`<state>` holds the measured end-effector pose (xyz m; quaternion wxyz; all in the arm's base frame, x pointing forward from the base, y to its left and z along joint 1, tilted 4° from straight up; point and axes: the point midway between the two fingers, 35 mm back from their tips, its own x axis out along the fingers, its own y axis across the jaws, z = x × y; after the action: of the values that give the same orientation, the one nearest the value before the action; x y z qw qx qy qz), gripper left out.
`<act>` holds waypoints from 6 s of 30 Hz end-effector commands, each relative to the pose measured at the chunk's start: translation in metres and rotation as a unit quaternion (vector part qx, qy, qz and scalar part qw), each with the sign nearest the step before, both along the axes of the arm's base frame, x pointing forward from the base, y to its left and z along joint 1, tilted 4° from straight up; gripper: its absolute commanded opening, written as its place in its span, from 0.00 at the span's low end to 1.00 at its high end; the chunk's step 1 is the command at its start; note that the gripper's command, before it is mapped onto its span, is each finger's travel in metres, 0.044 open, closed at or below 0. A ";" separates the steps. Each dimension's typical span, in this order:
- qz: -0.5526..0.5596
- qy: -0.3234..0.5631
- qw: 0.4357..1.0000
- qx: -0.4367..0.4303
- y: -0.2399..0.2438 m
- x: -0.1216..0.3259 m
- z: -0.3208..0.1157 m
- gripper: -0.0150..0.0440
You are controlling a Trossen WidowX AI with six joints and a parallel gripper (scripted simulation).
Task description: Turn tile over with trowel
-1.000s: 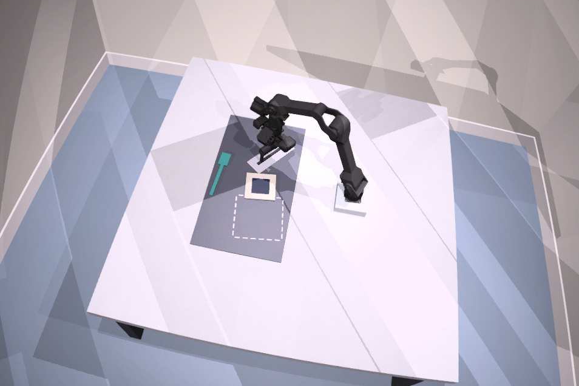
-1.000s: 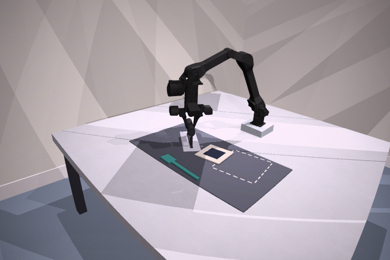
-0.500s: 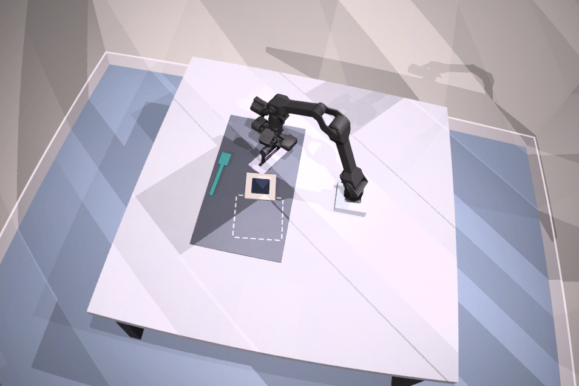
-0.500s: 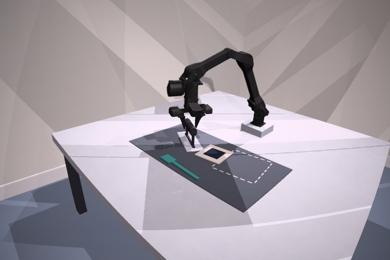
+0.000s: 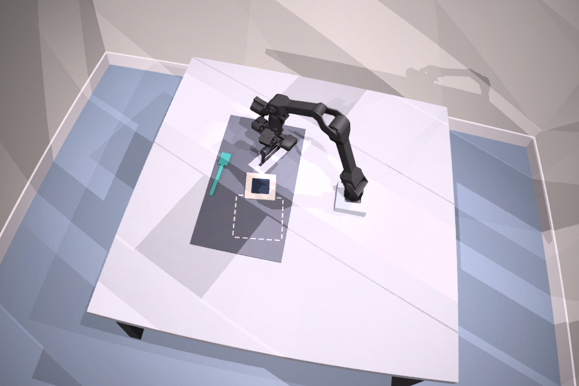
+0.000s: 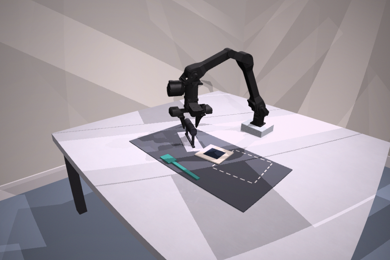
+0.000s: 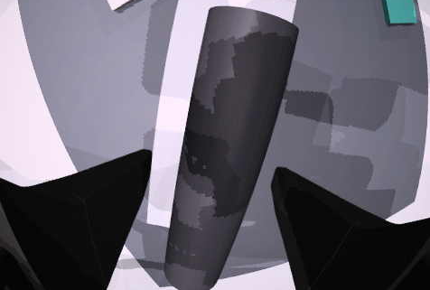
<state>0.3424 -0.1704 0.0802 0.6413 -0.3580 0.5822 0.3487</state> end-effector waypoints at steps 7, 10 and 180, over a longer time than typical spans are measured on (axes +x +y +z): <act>0.013 0.000 1.000 0.000 0.001 -0.007 0.045 0.71; 0.013 0.000 1.000 0.000 0.001 -0.007 0.045 0.71; -0.363 -0.159 0.914 0.093 -0.008 -0.008 0.030 0.76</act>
<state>0.3358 -0.1779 0.1119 0.8255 -0.1468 0.5342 0.1074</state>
